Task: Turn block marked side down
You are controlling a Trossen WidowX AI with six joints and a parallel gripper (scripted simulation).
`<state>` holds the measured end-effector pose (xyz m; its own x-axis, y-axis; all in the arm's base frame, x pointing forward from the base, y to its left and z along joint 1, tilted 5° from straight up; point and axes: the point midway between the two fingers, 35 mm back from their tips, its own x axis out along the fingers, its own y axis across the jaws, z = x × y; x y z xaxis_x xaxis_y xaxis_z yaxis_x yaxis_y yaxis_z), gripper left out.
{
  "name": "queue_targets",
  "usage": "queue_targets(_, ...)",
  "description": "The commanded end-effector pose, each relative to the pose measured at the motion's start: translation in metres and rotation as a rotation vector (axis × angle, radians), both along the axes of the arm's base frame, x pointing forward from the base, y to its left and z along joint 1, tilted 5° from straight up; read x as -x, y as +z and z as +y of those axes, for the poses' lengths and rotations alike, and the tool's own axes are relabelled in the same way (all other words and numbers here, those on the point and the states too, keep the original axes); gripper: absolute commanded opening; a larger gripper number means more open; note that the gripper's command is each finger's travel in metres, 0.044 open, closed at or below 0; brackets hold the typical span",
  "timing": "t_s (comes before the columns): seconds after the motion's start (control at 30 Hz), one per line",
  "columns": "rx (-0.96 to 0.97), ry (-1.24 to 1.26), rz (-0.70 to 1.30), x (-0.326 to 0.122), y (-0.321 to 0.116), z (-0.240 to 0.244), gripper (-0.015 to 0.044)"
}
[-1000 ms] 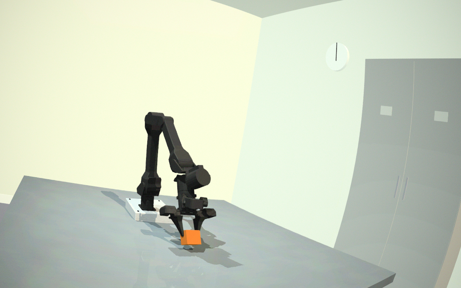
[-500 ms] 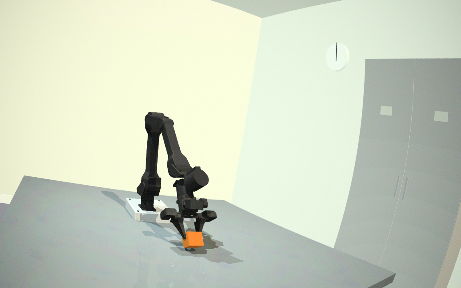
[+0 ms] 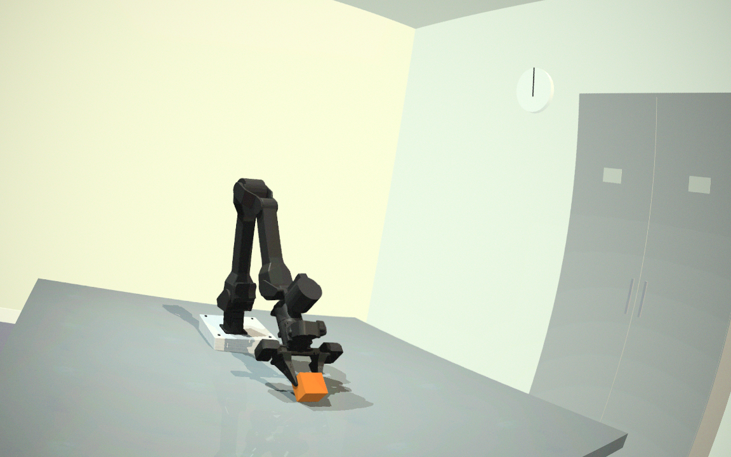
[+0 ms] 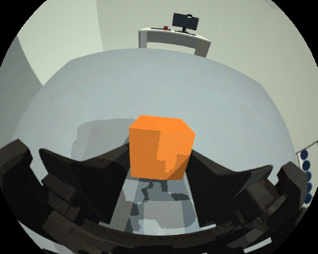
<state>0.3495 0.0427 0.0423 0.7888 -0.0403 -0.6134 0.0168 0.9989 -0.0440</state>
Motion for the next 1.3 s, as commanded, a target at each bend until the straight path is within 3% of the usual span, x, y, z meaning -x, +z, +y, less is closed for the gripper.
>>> queue_targets(0.0, 0.009, 0.004, -0.051, 0.004, -0.007, -0.001, 0.0000)
queue_targets(0.4, 0.010, 0.006, -0.212, 0.017, -0.005, -0.005, 0.0000)
queue_targets(1.1, 0.011, 0.007, -0.244, 0.018, -0.002, -0.004, 0.0000)
queue_targets(1.27, 0.011, 0.007, -0.244, 0.018, -0.002, -0.004, 0.0131)
